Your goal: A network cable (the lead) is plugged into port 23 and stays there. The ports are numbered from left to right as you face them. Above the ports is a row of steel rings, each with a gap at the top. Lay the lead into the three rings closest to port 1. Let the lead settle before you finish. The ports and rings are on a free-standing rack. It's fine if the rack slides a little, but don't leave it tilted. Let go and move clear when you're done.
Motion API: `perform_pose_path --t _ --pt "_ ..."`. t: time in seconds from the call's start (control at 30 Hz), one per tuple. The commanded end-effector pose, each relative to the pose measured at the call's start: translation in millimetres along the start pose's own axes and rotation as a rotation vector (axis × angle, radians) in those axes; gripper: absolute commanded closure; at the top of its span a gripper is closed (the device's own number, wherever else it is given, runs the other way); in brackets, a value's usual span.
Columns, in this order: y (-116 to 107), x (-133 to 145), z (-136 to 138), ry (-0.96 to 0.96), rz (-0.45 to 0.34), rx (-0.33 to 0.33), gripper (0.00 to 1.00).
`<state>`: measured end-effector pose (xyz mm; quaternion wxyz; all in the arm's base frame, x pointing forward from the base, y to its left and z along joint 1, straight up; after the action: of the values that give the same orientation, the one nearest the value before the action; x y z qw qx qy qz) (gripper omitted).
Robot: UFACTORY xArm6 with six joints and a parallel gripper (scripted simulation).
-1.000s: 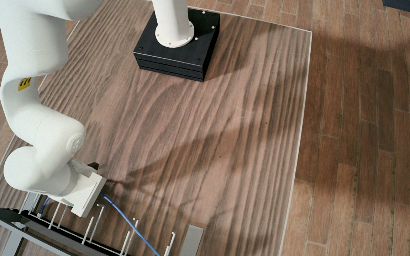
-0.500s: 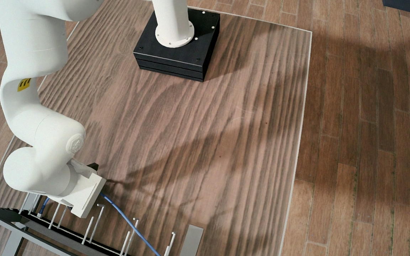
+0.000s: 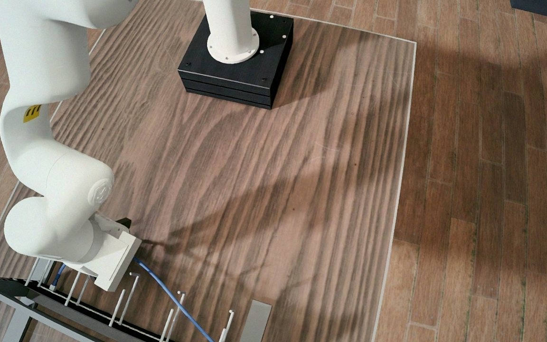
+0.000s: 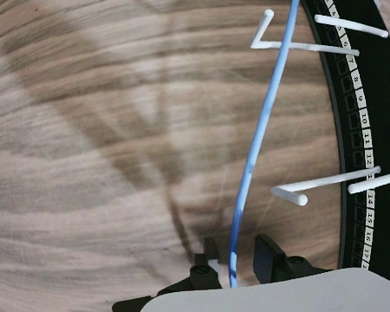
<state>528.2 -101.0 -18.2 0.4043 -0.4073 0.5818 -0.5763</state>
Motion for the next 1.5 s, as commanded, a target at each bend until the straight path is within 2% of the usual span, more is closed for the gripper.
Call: perform_pose_path --t 0.0,1.47 --pt "-2 0 2 0.000 0.001 0.005 0.67" --pt "16 0 2 0.000 0.001 0.005 0.67"
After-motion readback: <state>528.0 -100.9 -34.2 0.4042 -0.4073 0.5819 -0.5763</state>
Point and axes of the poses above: the point where the finger pads meet when closed, its own y axis out along the fingers, its own z axis across the jaws, x = y × z, the point moved 1 cm from there along -y, back along the fingers, and after that the axes turned 8 degrees about y, right-handed, at the moved point
